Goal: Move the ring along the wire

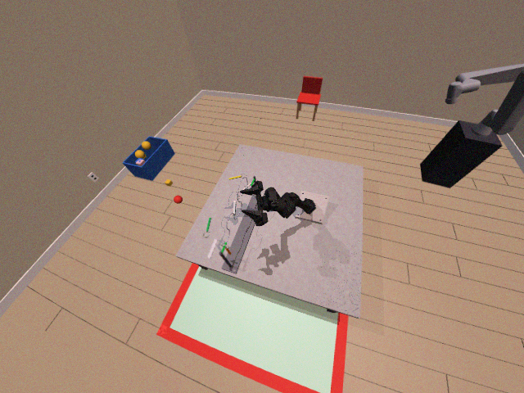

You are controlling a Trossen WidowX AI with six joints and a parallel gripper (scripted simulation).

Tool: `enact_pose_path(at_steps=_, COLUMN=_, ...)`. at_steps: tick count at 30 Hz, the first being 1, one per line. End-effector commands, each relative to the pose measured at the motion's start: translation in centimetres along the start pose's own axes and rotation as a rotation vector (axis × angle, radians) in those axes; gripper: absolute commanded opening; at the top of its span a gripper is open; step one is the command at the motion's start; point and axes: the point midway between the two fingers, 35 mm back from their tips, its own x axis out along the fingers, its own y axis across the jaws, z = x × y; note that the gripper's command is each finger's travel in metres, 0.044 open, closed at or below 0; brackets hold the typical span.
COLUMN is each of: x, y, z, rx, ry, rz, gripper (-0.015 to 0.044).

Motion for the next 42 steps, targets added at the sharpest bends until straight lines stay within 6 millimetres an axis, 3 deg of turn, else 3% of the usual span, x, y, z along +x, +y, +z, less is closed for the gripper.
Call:
enact_pose_path(at_steps=1, x=0.0, y=0.1, z=0.0, rx=-0.001, ry=-0.001, rz=0.002, gripper=0.0374)
enact_pose_path(at_steps=9, x=-2.0, y=4.0, z=1.2, rx=-0.022, ry=-0.028, rz=0.097, gripper=0.0164)
enact_pose_path(at_steps=24, x=-6.5, y=11.9, z=4.2, rx=0.075, ry=-0.054, rz=0.266, gripper=0.0160)
enact_pose_path(at_steps=29, x=-9.8, y=17.3, z=4.6, rx=0.101, ry=-0.044, rz=0.366, gripper=0.0160)
enact_pose_path(at_steps=35, x=-13.6, y=23.5, z=2.7, rx=0.111, ry=0.014, rz=0.462, gripper=0.0160)
enact_pose_path(at_steps=42, x=-17.7, y=30.2, z=-3.3, rx=0.111, ry=0.158, rz=0.526, gripper=0.0160)
